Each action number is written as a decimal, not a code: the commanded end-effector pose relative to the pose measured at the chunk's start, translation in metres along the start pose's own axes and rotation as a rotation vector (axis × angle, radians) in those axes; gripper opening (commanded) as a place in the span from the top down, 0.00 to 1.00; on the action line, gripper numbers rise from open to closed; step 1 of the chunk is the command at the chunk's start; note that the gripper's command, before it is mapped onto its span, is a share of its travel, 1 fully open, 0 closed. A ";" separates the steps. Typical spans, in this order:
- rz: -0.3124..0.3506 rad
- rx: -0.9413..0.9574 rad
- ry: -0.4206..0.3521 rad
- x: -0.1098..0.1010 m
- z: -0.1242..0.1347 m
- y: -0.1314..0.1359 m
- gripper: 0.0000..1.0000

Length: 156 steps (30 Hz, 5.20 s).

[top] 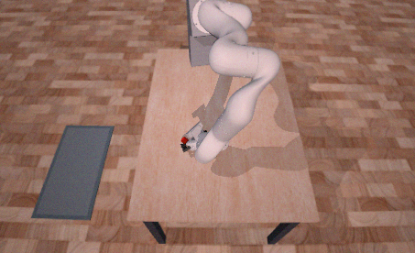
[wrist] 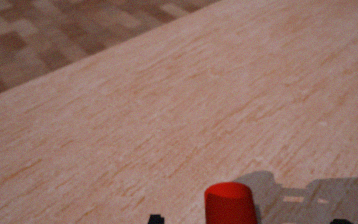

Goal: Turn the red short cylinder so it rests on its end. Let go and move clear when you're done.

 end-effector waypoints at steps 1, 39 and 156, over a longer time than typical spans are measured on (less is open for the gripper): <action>-0.002 0.001 -0.001 0.001 0.000 -0.001 0.00; -0.002 0.001 -0.001 0.026 0.000 -0.001 0.00; -0.032 0.007 -0.041 0.008 -0.016 -0.013 0.66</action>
Point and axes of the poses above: the point where the finger pads meet when closed, its own x axis out along the fingers, its own y axis across the jaws, z = x × y, the point moved 2 cm from there along -x, back along the fingers, and after that the axes turned 9 degrees about x, right-handed, at the moved point
